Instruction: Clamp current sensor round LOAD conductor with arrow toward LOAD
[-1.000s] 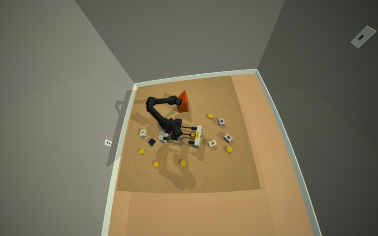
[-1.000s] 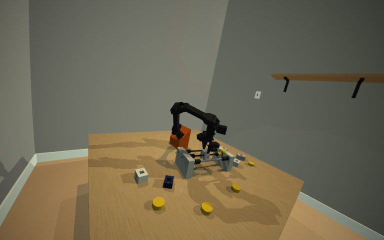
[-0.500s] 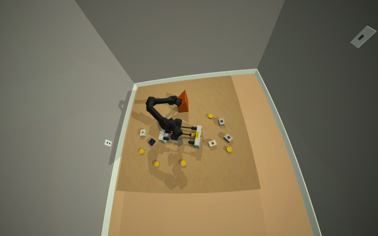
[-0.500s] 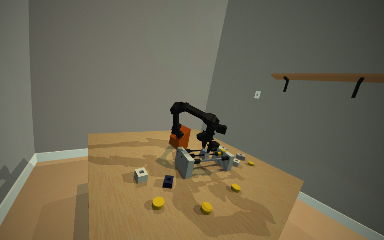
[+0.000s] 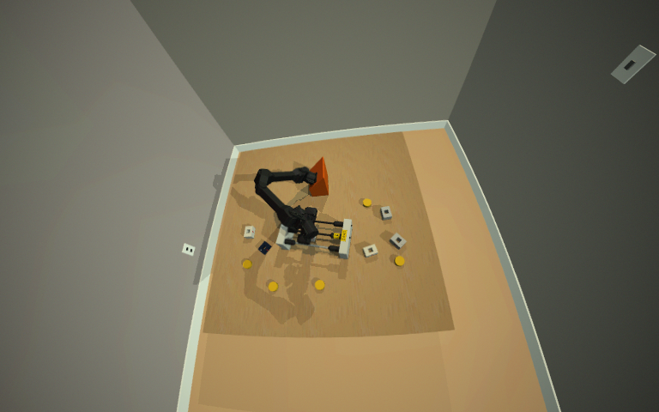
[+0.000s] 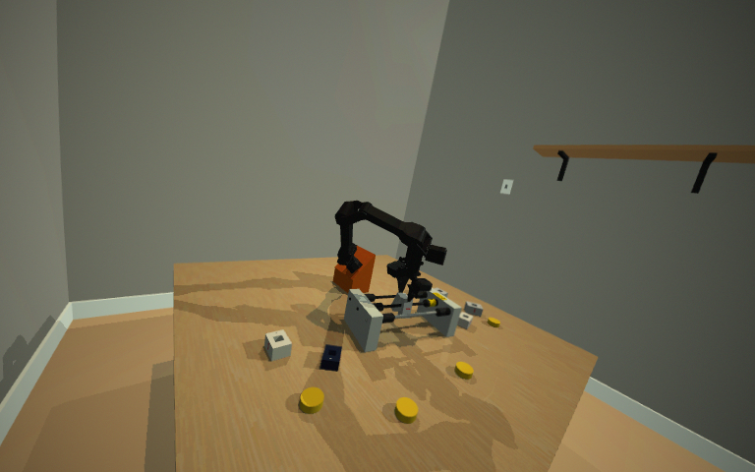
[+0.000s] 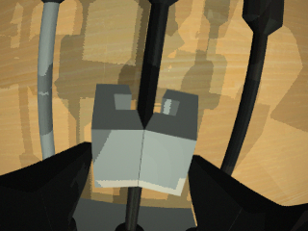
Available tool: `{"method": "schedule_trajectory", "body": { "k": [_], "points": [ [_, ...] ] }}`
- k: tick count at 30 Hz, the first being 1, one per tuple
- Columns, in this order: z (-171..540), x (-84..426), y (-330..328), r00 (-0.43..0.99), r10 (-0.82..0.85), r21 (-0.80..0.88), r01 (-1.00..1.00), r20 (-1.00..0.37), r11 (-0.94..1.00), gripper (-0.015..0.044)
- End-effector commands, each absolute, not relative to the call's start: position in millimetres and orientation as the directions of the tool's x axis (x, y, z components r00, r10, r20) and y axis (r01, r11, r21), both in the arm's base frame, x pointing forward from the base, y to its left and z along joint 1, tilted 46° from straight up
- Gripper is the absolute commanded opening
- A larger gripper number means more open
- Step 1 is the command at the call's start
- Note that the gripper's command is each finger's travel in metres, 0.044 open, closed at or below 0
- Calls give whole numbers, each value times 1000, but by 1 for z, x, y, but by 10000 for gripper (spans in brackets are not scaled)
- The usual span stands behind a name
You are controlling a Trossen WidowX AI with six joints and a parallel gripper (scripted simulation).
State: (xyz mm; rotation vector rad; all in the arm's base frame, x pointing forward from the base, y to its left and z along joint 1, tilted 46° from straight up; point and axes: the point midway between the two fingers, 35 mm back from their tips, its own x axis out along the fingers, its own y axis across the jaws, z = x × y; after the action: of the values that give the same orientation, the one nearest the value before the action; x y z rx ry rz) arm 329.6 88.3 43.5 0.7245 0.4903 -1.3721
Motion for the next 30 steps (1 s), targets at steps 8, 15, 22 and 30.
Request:
{"method": "schedule_trajectory", "body": {
  "k": [8,15,22,30],
  "points": [
    [44,330,89,155,-699,177,983,-698,41,0],
    [44,330,89,155,-699,177,983,-698,41,53],
    [44,330,89,155,-699,177,983,-698,41,236],
    [44,330,89,155,-699,177,983,-698,41,440]
  ]
}}
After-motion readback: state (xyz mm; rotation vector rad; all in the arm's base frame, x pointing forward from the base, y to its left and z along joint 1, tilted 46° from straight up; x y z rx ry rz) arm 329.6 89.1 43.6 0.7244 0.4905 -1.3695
